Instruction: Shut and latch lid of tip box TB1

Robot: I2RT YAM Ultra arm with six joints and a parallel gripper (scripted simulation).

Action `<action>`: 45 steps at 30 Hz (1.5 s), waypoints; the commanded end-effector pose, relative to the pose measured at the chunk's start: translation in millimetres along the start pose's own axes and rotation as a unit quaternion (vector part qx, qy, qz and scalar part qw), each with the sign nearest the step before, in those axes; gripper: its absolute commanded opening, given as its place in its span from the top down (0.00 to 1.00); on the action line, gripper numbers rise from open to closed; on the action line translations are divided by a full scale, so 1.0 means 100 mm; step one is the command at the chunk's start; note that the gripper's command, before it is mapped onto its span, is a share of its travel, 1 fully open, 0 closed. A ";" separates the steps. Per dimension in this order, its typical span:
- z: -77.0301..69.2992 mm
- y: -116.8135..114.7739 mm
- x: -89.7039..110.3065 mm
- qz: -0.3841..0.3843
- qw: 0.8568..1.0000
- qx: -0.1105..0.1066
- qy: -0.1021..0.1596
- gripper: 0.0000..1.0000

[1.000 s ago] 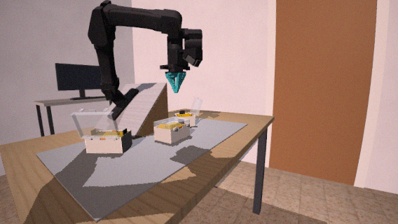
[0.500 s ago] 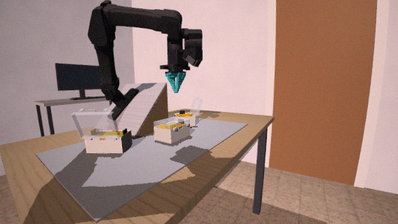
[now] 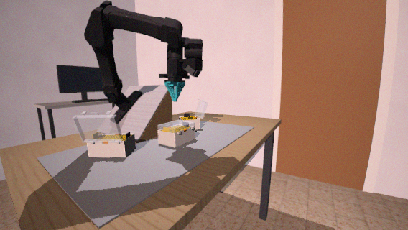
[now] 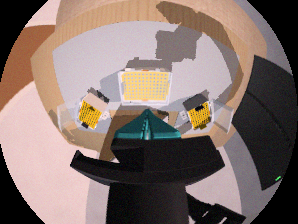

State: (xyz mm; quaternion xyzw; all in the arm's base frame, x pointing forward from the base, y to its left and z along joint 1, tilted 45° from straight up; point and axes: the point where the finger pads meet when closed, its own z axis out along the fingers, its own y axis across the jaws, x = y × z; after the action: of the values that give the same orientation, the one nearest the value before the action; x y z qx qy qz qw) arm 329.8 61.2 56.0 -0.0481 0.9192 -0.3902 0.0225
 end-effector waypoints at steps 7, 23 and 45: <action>0.11 0.01 0.04 0.012 1.000 -0.008 -0.026 1.00; 0.40 0.03 0.26 0.011 1.000 -0.008 -0.027 1.00; 0.39 0.06 0.21 0.016 0.999 -0.013 -0.040 1.00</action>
State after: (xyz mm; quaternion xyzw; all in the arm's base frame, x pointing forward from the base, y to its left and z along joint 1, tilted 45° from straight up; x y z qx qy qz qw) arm 301.0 24.5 18.0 -0.0461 0.9216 -0.3837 0.0356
